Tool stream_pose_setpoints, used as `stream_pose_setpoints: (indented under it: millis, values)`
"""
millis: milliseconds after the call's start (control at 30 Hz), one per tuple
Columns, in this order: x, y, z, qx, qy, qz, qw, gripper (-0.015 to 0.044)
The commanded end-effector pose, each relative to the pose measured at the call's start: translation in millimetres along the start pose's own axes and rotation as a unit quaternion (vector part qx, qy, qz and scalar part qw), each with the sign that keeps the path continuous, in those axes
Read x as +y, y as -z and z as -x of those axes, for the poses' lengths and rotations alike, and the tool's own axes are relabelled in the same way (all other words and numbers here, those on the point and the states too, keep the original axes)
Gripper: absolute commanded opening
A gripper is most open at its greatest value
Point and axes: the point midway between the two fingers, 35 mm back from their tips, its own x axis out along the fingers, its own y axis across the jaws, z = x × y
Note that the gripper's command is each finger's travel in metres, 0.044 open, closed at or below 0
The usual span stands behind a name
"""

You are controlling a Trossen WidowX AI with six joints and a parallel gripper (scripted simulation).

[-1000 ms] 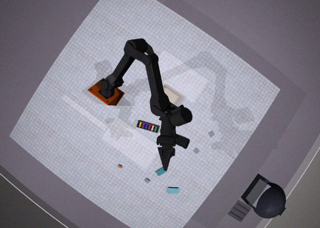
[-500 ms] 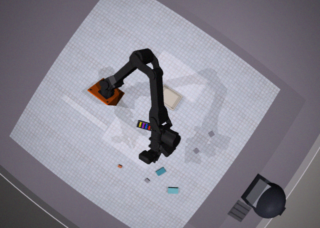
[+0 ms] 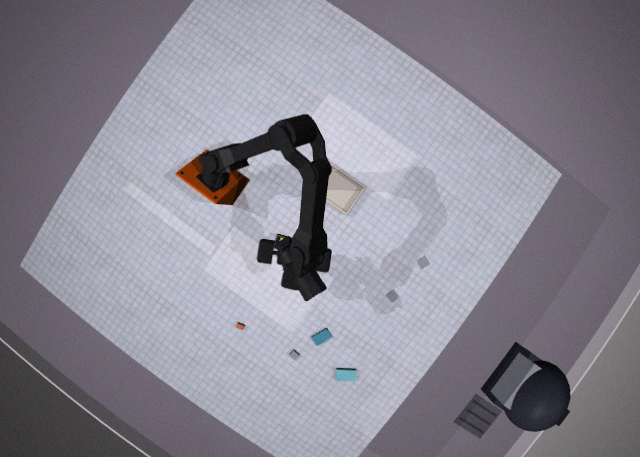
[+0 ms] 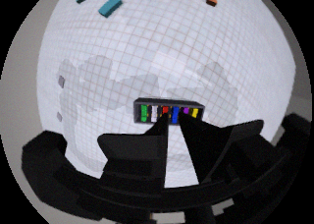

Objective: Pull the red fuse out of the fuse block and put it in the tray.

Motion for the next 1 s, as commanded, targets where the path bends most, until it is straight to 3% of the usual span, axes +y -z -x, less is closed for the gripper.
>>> stream_pose_setpoints:
  millis: [0,967]
  values:
    - [4,12,-3,0.049,-0.011,-0.07,0.996,0.0069]
    - [5,14,-23,0.049,-0.011,-0.07,0.996,0.0069]
